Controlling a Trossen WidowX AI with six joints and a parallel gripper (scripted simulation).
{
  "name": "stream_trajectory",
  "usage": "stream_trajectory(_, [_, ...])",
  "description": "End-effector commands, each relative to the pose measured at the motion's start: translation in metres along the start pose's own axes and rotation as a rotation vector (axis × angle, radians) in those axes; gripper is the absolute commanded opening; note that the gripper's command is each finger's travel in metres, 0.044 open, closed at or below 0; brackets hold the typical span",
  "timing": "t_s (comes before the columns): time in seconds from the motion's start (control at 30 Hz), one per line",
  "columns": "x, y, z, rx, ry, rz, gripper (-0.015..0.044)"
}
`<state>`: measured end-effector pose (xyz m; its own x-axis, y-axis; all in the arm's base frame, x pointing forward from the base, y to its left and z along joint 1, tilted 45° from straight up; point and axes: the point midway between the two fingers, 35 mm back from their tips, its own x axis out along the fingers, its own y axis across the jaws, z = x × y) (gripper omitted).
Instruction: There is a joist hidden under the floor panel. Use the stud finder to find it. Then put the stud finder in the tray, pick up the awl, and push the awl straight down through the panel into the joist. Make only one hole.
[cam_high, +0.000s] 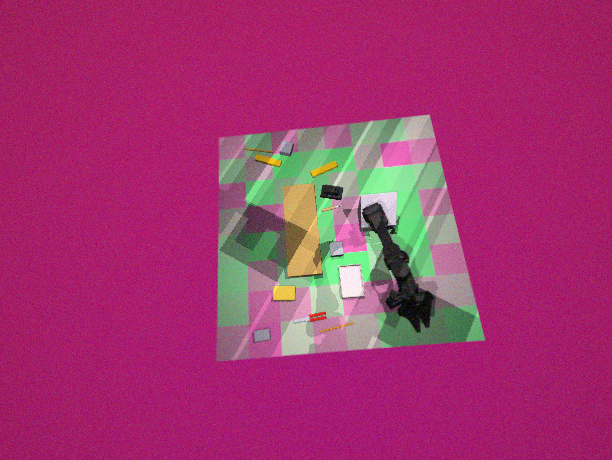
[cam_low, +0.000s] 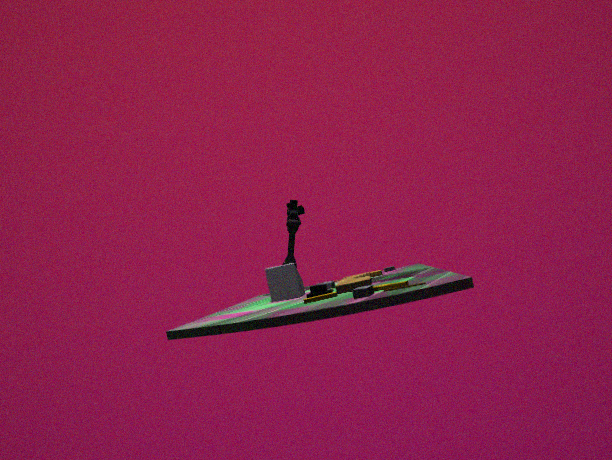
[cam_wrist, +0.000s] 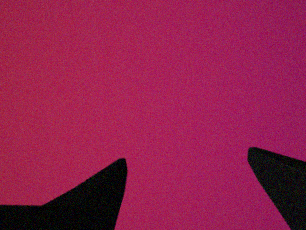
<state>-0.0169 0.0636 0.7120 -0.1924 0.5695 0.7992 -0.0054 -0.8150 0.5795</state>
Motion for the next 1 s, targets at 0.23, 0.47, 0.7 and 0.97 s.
stream_trajectory(0.23, [0.017, -0.062, -0.012, -0.215, -0.002, -0.159, 0.044])
stream_trajectory(0.47, [0.036, -0.15, 0.001, -0.47, -0.01, -0.363, 0.044])
stream_trajectory(0.7, [0.033, -0.219, 0.041, -0.68, -0.024, -0.542, 0.044])
stream_trajectory(0.97, [0.006, -0.301, 0.102, -0.853, -0.018, -0.791, 0.044])
